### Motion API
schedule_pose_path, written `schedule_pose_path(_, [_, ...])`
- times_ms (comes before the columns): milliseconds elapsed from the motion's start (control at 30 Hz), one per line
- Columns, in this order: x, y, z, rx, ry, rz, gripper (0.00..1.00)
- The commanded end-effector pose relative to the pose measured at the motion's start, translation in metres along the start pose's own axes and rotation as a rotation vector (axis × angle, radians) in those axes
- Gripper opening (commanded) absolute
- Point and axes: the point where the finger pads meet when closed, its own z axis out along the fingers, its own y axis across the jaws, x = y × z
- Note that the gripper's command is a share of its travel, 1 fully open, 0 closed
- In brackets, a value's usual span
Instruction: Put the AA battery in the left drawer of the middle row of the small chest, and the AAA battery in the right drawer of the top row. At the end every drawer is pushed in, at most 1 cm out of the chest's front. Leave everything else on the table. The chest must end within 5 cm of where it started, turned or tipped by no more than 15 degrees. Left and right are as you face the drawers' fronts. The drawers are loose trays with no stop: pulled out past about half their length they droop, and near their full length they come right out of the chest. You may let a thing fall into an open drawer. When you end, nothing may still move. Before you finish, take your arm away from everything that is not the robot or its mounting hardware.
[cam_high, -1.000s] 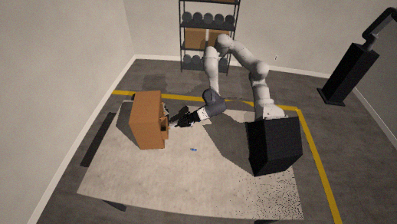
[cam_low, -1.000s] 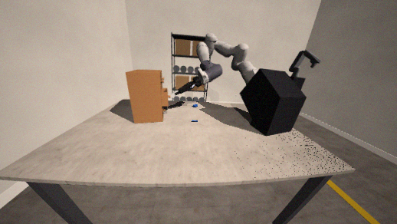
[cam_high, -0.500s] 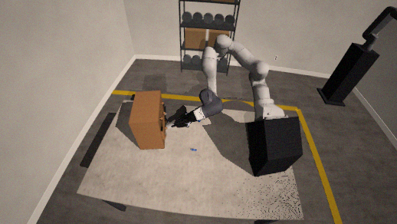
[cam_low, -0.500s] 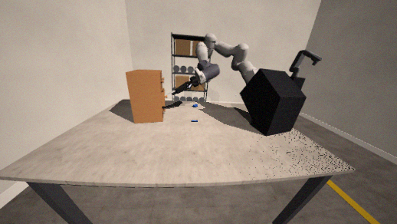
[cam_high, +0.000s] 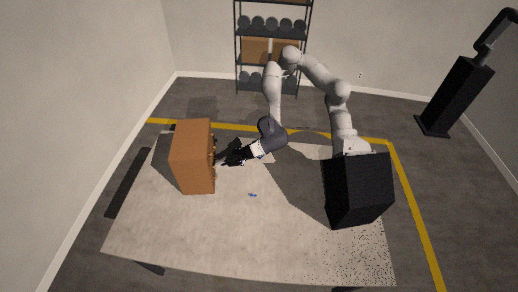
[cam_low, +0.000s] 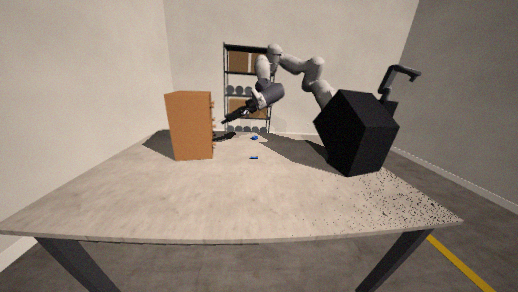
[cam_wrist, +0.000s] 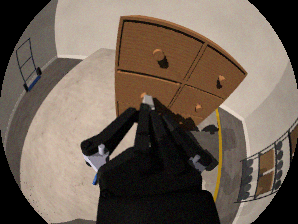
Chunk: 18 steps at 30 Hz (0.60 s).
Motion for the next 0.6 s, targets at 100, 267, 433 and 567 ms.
schedule_pose_path(100, [0.0011,-0.0033,0.0018,0.007,-0.003,-0.009,0.0])
schedule_pose_path(267, [0.0019,-0.0033,0.0032,0.007,-0.003,-0.009,0.0])
schedule_pose_path(433, [0.0022,-0.0033,0.0037,0.007,-0.003,-0.009,0.0])
schedule_pose_path(567, [0.0022,-0.0033,0.0038,0.007,-0.003,-0.009,0.0])
